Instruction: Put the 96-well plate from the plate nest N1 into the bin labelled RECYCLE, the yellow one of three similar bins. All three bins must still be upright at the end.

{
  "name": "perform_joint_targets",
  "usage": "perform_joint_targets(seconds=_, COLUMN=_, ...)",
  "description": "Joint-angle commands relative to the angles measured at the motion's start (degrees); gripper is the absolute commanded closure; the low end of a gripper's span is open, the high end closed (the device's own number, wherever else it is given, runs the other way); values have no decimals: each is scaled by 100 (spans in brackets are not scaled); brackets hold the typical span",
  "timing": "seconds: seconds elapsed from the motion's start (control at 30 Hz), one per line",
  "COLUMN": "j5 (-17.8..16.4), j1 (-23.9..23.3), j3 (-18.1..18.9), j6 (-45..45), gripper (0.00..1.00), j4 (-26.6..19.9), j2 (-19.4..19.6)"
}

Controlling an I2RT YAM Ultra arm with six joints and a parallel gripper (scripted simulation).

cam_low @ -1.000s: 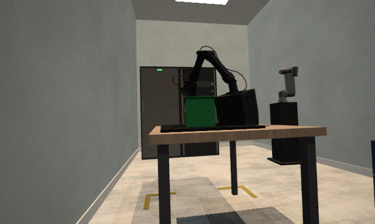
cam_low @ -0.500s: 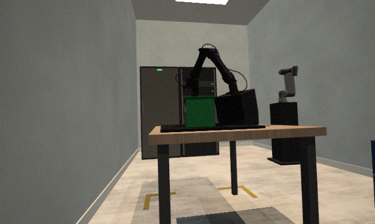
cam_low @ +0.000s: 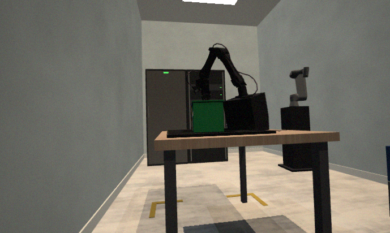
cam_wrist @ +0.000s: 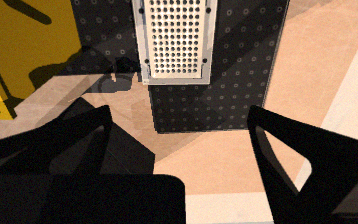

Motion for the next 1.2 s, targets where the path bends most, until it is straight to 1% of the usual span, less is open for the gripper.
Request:
perform_joint_targets(seconds=0.0, j5=-40, j1=-64, j3=26, j6=-154, gripper=0, j4=-236, j2=-6)
perform_joint_targets(seconds=0.17, j5=-40, j1=-38, j3=-7, j6=-135, gripper=0, j4=-190, j2=16)
perform_joint_targets(seconds=0.33, j5=-15, j1=-30, j3=-22, j6=-93, gripper=0, j4=-71, j2=-76)
perform_joint_targets(seconds=0.53, j5=-15, j1=-31, j3=38, j6=-94, gripper=0, j4=-111, j2=-57)
perform_joint_targets(seconds=0.67, j5=-37, j1=12, j3=2, j6=-67, gripper=0, j4=-55, j2=114)
perform_joint_targets(seconds=0.83, j5=-40, j1=85, j3=-239, j6=8, gripper=0, j4=263, j2=186)
perform_joint_targets(seconds=1.0, j5=-41, j1=46, j3=-287, j6=35, gripper=0, j4=379, j2=246)
perform_joint_targets(seconds=1.1, j5=-42, j1=76, j3=-344, j6=50, gripper=0, j4=553, j2=242)
perform_joint_targets(seconds=1.17, j5=-43, j1=114, j3=-313, j6=36, gripper=0, j4=602, j2=302)
